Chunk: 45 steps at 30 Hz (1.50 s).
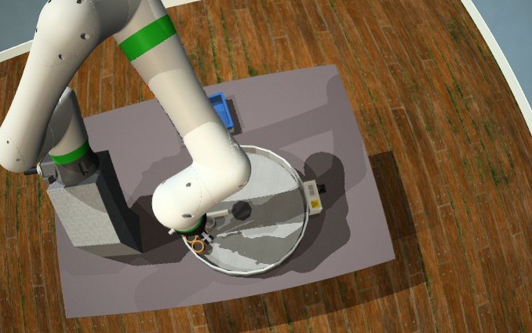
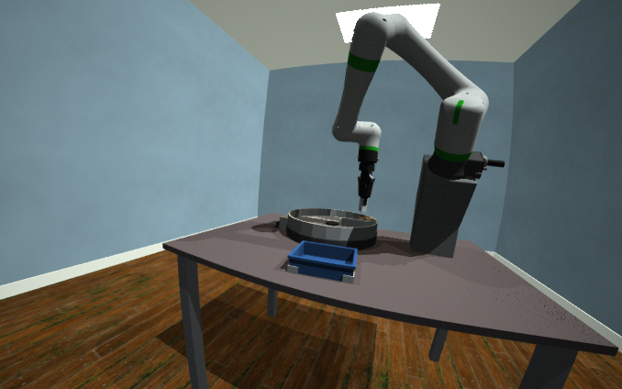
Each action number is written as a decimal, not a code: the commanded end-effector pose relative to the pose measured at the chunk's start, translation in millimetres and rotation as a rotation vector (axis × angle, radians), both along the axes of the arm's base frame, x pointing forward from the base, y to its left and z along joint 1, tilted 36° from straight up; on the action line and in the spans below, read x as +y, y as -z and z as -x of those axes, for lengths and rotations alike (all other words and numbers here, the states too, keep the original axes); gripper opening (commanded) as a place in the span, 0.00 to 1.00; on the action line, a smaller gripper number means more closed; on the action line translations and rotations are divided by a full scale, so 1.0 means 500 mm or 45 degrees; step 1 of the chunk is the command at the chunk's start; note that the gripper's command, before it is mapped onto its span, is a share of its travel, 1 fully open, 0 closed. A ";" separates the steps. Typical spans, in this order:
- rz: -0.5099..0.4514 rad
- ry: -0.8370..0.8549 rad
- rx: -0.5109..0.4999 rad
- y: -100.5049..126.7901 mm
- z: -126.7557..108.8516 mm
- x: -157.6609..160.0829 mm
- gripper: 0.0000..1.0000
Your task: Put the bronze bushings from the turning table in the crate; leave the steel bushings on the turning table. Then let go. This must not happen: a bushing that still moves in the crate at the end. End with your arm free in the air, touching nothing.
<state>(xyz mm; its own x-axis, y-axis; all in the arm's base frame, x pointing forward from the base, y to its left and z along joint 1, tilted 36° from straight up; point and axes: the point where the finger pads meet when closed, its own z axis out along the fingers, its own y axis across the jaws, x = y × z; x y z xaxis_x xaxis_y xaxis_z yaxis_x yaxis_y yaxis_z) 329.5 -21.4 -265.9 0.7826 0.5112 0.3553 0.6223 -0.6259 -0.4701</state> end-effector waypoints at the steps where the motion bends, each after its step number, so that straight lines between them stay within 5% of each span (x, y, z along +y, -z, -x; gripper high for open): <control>1: 0.000 0.000 0.000 0.000 0.000 -0.001 0.10; 16: 0.000 0.000 0.000 0.038 0.001 0.027 0.10; 45: 0.000 0.000 0.000 0.038 0.001 0.027 0.10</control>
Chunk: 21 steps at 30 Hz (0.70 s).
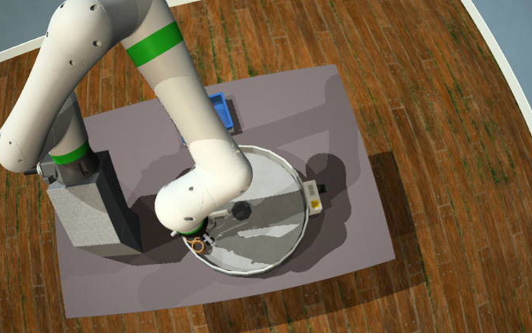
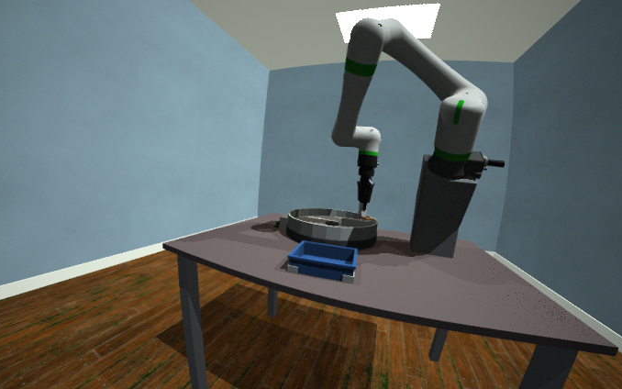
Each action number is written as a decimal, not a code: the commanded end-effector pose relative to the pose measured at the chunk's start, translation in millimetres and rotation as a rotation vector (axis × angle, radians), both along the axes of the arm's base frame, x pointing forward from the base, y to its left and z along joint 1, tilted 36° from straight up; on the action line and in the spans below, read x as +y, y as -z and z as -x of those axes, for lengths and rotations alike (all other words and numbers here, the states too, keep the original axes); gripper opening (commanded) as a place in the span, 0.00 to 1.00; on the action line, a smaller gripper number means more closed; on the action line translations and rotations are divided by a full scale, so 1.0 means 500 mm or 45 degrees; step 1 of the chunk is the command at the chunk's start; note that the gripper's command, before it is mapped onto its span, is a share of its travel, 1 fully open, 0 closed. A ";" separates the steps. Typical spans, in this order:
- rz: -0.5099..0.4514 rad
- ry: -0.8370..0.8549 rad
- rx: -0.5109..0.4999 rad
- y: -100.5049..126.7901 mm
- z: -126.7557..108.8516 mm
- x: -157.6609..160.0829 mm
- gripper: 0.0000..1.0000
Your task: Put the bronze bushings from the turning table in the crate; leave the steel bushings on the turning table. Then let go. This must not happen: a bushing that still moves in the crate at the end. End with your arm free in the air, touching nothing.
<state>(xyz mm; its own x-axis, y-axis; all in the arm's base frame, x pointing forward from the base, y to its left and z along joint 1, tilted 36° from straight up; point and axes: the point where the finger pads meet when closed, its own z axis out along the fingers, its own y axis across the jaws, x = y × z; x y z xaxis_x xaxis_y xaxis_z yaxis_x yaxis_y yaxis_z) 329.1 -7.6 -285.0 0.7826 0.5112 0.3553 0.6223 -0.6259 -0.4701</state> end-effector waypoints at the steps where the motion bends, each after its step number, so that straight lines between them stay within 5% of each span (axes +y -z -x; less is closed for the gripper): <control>1: 0.000 0.000 0.000 0.000 0.000 -0.001 0.10; 21: 0.001 0.000 0.000 0.004 0.000 0.003 0.10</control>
